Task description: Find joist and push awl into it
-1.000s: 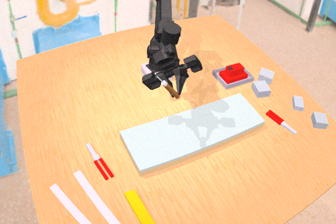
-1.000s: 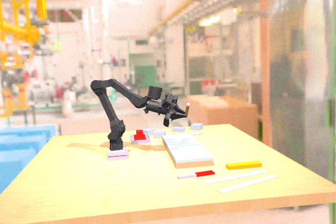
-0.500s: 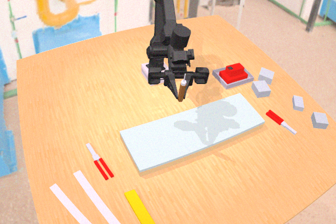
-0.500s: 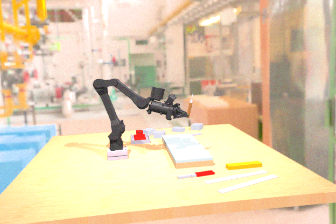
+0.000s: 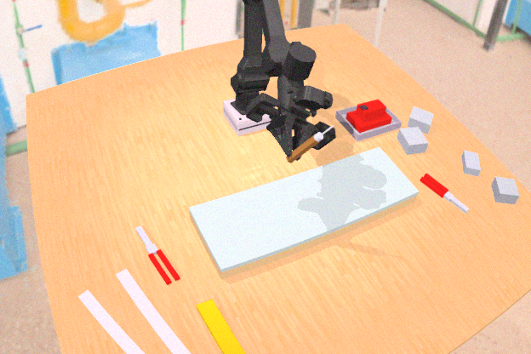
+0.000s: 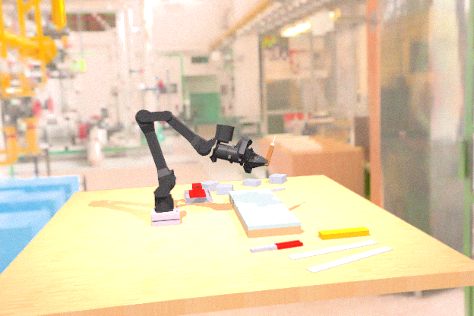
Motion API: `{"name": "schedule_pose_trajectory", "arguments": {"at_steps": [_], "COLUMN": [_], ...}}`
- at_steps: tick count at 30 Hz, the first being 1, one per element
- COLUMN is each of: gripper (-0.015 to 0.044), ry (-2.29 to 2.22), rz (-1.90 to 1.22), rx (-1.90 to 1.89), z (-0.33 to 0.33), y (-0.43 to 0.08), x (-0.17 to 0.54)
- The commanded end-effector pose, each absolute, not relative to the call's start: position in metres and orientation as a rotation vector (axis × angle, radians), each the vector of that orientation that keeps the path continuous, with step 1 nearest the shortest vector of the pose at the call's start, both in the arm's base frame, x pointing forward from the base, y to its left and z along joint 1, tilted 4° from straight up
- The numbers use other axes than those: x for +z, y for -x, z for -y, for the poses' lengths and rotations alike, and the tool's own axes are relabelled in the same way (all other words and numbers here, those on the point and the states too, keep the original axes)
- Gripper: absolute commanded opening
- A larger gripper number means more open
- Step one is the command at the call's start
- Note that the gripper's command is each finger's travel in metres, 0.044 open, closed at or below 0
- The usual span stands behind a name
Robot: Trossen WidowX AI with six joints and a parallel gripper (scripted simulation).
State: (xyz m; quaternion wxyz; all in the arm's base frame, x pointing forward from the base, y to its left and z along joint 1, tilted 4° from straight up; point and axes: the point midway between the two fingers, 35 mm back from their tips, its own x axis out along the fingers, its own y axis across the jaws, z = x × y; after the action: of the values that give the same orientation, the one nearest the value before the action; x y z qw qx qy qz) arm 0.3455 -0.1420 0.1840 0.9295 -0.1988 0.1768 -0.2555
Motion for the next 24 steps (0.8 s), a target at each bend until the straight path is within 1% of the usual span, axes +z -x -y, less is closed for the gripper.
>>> {"name": "schedule_pose_trajectory", "arguments": {"at_steps": [1,24], "gripper": [0.0000,0.0000], "ry": [0.553,1.351], "rz": [-0.394,-0.651], "rx": [-0.526,-0.474], "z": [0.139,0.111], "y": [-0.349,-0.358], "x": [0.186,0.183]}}
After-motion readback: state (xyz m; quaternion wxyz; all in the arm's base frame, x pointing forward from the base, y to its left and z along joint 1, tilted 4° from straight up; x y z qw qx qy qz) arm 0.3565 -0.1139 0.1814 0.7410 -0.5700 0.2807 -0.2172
